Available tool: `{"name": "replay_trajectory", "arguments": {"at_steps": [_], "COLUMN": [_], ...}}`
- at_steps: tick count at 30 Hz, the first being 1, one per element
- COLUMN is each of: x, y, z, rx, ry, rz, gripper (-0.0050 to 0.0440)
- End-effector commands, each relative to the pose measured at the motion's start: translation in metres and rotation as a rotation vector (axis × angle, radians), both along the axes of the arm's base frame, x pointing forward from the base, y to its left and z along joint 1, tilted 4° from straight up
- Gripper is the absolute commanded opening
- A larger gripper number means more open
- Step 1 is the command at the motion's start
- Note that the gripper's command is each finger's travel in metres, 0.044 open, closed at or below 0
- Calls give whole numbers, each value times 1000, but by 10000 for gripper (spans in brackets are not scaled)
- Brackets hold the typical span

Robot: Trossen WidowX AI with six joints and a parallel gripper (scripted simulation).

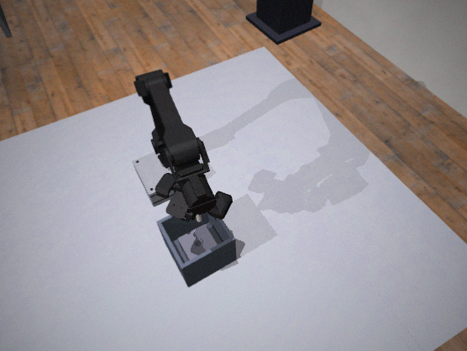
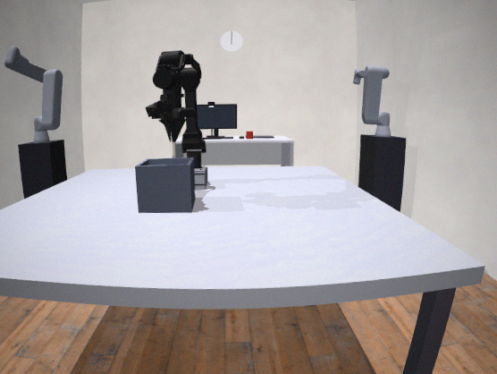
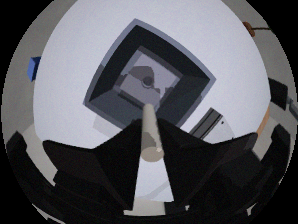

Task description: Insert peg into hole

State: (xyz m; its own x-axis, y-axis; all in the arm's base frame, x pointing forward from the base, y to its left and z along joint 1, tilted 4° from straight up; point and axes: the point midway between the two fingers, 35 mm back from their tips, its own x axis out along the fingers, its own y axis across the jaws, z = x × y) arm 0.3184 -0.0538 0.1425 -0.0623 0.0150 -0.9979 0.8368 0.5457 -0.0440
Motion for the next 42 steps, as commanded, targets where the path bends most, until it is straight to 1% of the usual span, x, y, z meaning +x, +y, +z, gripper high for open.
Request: {"name": "replay_trajectory", "arguments": {"at_steps": [1,6,10,14,16,31,33,38,42], "x": [6,12,12,11,11,8,8,7,7], "y": [-9,-22,-22,-21,-21,-21,-21,-21,-21], "z": [-1,-3,-6,-16,-16,-67,-67,-82,-83], "rx": [-4,-4,-4,-4,-4,-4,-4,-4,-4], "ry": [3,3,3,3,3,3,3,3,3], "rz": [2,2,2,2,2,2,2,2,2], "gripper": [0,0,0,0,0,0,0,0,0]}}
